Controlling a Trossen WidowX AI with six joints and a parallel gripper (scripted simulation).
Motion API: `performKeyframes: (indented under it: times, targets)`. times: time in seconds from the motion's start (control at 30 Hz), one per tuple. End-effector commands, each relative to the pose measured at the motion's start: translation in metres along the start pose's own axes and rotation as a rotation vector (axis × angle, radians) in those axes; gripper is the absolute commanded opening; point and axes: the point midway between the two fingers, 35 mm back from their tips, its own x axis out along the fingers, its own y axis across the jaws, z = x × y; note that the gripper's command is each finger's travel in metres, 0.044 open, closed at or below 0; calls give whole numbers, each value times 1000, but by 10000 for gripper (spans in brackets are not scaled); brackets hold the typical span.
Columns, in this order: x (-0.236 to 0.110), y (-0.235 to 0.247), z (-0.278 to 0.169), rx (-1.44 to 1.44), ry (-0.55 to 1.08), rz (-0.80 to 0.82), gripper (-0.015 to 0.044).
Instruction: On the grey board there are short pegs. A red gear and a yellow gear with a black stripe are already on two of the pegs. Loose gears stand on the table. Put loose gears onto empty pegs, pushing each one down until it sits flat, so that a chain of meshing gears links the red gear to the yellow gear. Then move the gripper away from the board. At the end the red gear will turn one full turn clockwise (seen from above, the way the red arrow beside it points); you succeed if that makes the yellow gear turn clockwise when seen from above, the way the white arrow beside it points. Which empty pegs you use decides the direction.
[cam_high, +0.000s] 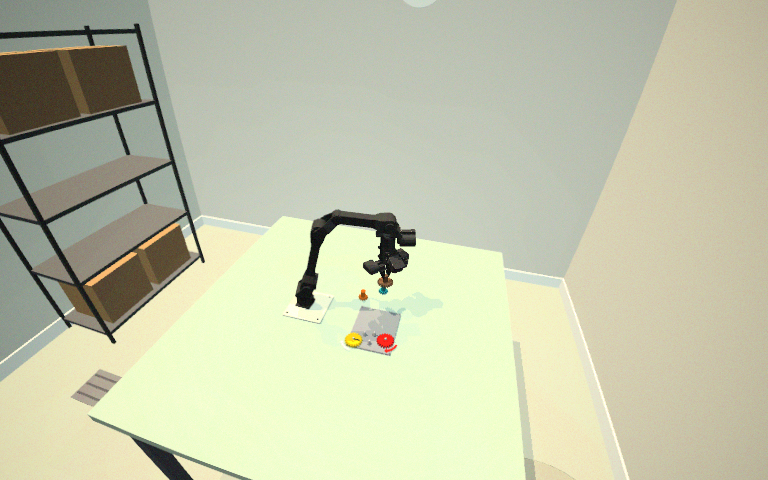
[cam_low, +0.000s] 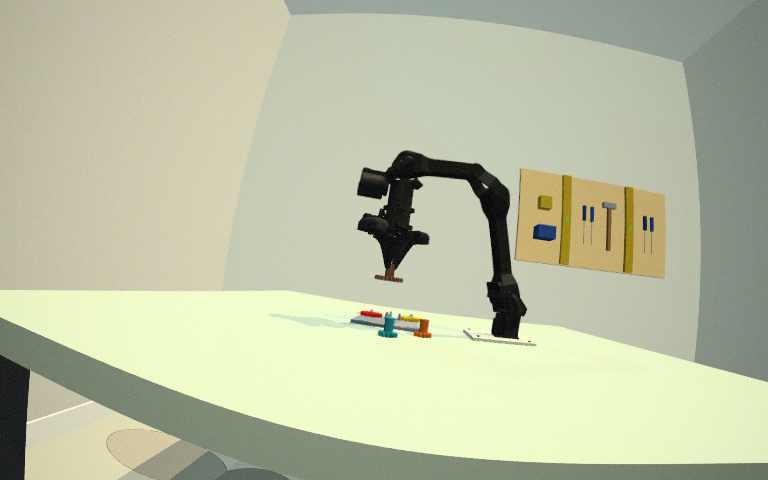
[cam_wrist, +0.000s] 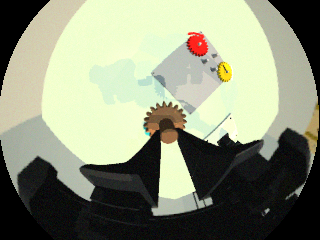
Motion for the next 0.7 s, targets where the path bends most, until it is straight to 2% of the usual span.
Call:
performKeyframes:
  times: [0.0, 0.33, 0.67]
  targets:
    - [-10, -2, 0, 9, 0, 1, 0]
    - [-27, -6, -1, 18, 2, -2, 0]
    - [-21, -15, 15, 18, 1, -3, 0]
